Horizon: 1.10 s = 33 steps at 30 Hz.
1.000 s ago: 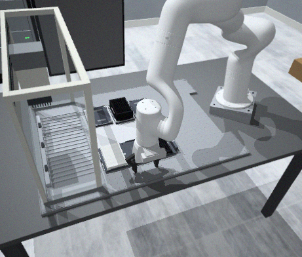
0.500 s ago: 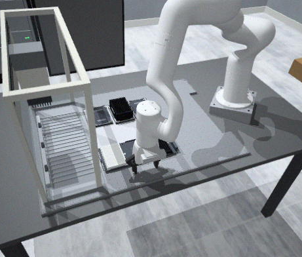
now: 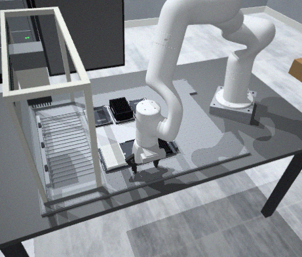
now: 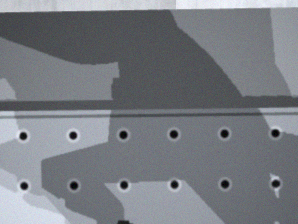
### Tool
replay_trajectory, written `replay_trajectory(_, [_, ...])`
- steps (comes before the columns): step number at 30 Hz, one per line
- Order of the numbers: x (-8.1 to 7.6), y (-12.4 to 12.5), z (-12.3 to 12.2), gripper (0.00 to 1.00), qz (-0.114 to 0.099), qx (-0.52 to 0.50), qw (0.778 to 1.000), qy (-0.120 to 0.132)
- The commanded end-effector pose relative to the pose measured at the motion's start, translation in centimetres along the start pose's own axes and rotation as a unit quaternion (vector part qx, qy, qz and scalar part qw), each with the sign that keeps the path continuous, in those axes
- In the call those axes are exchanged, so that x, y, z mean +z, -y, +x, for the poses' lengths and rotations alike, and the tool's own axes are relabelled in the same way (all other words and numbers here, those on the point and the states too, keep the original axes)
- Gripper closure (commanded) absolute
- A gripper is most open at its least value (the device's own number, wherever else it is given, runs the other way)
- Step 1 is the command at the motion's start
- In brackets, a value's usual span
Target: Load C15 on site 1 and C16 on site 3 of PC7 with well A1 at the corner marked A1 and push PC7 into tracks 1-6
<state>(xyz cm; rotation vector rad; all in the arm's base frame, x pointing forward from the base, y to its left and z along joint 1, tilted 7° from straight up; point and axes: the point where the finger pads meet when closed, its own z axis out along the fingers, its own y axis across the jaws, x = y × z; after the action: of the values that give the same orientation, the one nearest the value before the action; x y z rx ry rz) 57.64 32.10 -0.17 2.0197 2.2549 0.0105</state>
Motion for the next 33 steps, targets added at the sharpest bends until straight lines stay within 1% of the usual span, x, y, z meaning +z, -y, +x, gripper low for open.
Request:
replay_trajectory(1, [-0.1, -0.1, -0.1, 0.00, -0.001, 0.000, 1.000, 0.000])
replay_trajectory(33, [-0.1, -0.1, -1.6, 0.00, -0.001, 0.000, 1.000, 0.000])
